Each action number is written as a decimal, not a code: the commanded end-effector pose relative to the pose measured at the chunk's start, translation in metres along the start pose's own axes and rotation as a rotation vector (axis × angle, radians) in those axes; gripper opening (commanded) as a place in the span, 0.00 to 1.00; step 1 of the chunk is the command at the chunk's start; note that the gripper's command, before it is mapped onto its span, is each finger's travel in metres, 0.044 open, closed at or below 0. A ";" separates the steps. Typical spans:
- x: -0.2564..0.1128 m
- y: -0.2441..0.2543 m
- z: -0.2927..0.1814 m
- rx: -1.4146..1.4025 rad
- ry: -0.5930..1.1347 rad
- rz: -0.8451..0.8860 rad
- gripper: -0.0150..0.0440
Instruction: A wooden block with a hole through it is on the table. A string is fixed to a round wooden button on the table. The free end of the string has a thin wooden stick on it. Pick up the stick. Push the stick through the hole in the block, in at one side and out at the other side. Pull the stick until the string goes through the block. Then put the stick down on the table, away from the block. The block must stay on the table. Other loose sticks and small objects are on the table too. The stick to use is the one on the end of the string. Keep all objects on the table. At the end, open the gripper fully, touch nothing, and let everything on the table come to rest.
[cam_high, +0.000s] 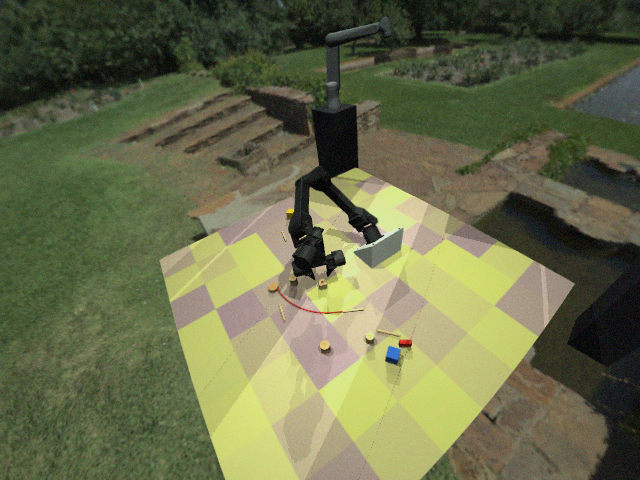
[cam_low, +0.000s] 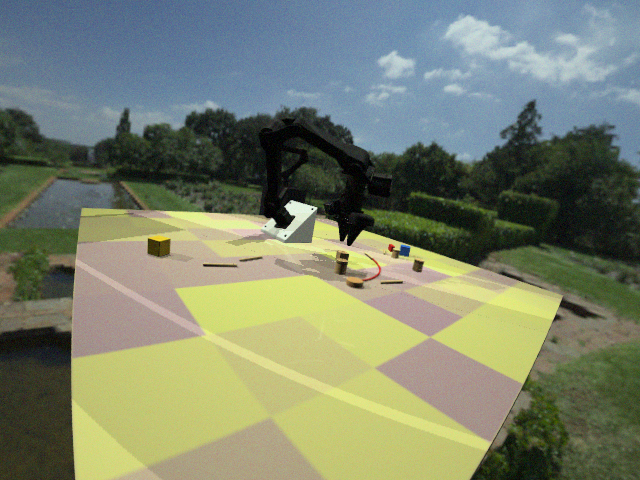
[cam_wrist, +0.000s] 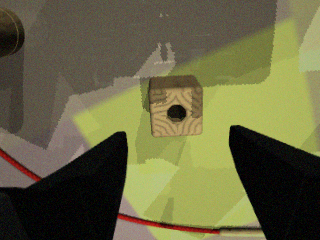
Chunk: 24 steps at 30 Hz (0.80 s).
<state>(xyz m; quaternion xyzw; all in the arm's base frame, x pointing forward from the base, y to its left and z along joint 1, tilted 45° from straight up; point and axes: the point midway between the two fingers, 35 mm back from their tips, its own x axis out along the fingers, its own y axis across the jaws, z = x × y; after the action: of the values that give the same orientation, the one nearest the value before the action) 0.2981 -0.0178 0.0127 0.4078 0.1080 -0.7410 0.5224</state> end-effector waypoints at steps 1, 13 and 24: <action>0.007 0.000 0.000 -0.004 -0.004 0.001 0.65; 0.027 -0.001 0.001 -0.004 -0.005 0.001 0.65; 0.040 -0.001 0.002 -0.004 -0.007 0.002 0.65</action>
<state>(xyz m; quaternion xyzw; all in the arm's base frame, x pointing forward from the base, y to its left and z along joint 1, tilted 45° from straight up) 0.2918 -0.0444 -0.0133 0.4064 0.1067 -0.7419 0.5225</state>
